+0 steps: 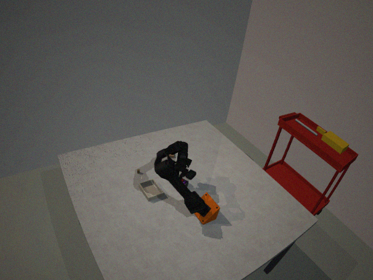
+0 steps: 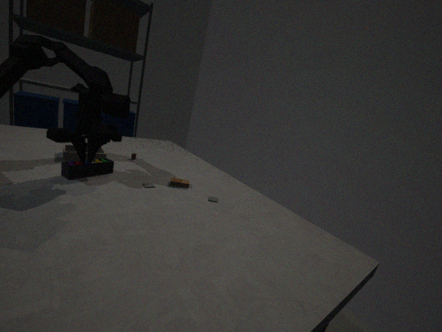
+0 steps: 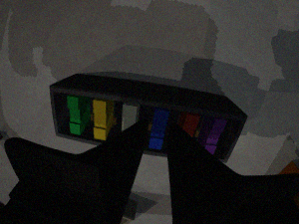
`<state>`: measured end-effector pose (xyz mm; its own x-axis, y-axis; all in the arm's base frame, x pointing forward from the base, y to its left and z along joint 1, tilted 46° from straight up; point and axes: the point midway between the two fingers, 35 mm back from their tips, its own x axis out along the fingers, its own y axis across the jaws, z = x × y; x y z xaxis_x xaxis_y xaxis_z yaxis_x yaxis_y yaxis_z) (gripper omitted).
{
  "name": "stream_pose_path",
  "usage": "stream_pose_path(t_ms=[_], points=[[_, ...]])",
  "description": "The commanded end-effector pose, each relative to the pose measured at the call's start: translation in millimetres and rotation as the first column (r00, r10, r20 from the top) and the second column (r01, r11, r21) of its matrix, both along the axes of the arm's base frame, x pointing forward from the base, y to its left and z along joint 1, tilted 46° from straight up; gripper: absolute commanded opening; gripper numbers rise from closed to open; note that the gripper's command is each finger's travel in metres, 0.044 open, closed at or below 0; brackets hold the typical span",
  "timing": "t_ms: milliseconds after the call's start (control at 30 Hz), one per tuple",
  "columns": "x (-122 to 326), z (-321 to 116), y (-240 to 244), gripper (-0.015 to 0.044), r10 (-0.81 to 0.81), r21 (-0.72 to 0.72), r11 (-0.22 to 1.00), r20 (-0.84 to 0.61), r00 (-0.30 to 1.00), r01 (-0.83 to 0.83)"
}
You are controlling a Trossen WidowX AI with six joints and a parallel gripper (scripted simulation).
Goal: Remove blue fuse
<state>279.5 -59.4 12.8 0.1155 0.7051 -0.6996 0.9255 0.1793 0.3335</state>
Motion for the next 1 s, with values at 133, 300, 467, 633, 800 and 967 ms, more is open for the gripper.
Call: stream_pose_path(t_ms=[133,300,467,633,800,967], points=[[-0.2,-0.9,1.3,0.0060,0.001,0.001,1.000,-0.001,1.000,-0.001],[-0.2,-0.9,1.3,0.0026,0.001,0.001,1.000,-0.001,1.000,-0.001],[-0.2,-0.9,1.3,0.0000,0.001,0.001,1.000,-0.001,1.000,-0.001],[-0.3,-0.1,0.4,0.0000,0.001,0.001,1.000,-0.001,1.000,-0.001],[-0.4,1.6,-1.4,0.0000,0.001,0.001,1.000,-0.001,1.000,-0.001],[-0.6,3.2,-3.2,0.0000,0.001,0.001,1.000,-0.002,1.000,-0.001]])
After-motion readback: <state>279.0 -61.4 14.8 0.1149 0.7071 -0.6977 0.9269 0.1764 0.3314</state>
